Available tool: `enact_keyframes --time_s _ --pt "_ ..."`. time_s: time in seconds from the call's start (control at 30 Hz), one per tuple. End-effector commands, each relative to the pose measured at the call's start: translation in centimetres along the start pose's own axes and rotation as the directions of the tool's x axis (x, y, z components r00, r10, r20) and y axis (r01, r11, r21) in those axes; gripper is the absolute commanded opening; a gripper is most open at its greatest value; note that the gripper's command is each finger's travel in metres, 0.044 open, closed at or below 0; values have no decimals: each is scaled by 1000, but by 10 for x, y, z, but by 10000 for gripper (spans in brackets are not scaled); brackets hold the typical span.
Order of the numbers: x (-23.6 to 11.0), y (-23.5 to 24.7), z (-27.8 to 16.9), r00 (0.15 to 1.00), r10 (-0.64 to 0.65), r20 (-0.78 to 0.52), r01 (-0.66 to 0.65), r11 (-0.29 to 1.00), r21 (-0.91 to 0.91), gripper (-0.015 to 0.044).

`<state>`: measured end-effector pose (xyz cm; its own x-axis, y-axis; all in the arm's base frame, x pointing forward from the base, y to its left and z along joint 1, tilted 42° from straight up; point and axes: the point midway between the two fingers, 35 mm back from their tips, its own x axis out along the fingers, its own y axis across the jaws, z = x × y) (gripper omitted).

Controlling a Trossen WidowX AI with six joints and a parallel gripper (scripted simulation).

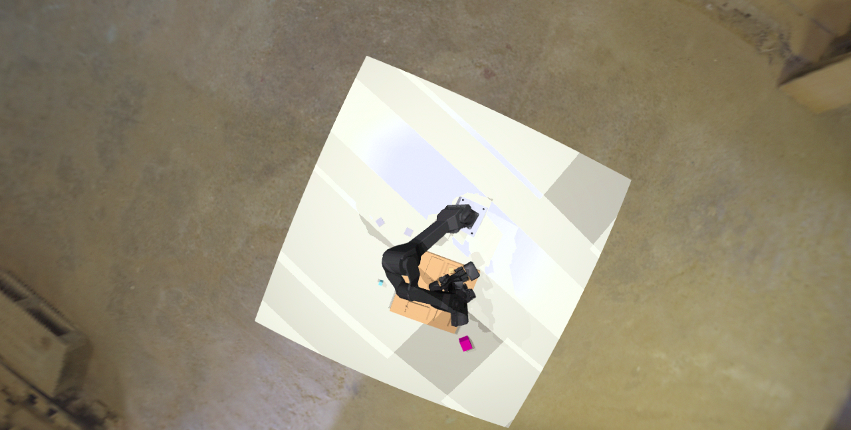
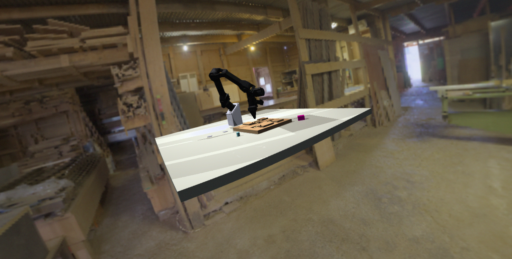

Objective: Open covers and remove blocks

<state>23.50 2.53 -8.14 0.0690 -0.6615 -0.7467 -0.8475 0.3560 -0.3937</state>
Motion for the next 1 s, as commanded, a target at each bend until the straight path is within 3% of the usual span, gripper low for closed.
enact_keyframes --time_s 0.0,0.97 --pt "0 -1 0 1000 -4 -1 4 998 -60 144" --pt "0 0 0 1000 -4 -1 3 881 -473 144"
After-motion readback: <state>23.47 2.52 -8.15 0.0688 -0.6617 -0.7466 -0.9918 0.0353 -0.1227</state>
